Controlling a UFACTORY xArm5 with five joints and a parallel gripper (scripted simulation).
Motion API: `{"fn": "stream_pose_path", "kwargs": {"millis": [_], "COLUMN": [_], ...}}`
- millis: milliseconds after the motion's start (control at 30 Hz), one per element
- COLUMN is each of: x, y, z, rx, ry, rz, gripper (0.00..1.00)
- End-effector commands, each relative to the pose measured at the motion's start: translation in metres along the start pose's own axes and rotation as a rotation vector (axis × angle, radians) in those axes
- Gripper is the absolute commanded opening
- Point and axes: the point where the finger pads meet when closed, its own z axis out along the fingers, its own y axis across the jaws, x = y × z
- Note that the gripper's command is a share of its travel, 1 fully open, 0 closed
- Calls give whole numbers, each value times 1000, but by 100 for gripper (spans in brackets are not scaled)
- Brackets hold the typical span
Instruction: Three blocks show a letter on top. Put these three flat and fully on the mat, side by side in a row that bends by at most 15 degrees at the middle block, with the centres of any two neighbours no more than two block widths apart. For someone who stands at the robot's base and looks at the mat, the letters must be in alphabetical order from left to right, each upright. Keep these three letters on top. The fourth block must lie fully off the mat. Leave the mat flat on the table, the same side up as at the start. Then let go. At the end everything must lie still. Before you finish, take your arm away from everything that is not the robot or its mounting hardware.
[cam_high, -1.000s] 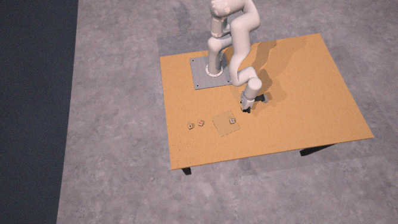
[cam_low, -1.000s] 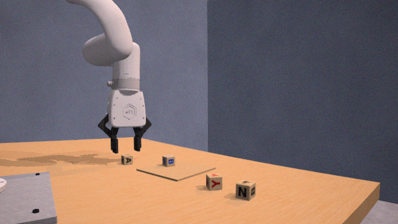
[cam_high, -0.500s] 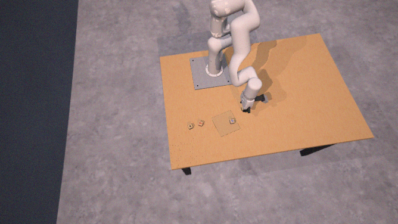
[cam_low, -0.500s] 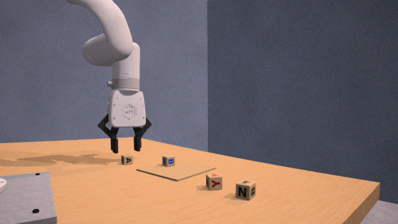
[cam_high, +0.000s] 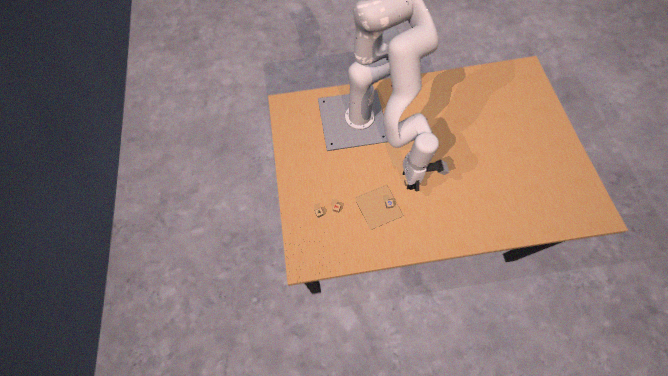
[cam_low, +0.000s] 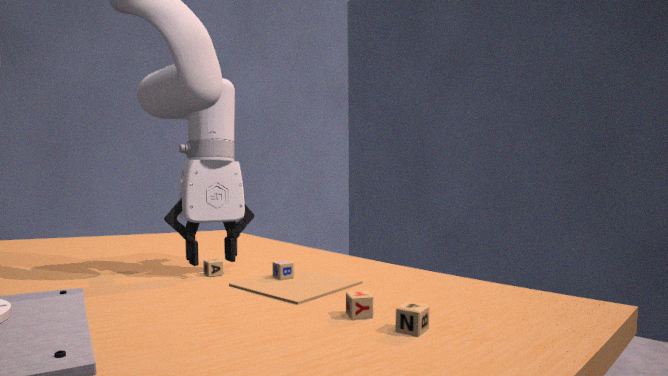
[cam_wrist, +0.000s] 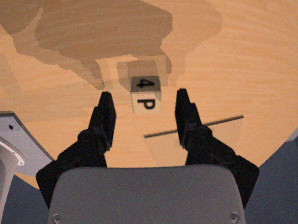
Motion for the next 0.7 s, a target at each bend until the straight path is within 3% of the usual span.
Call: {"fn": "stream_pose_path", "kwargs": {"millis": [0, 667], "x": [1, 1], "y": [1, 1], "z": [6, 16], "rx": [-3, -3], "ry": [1, 1], "rz": [0, 0], "gripper": [63, 63]}}
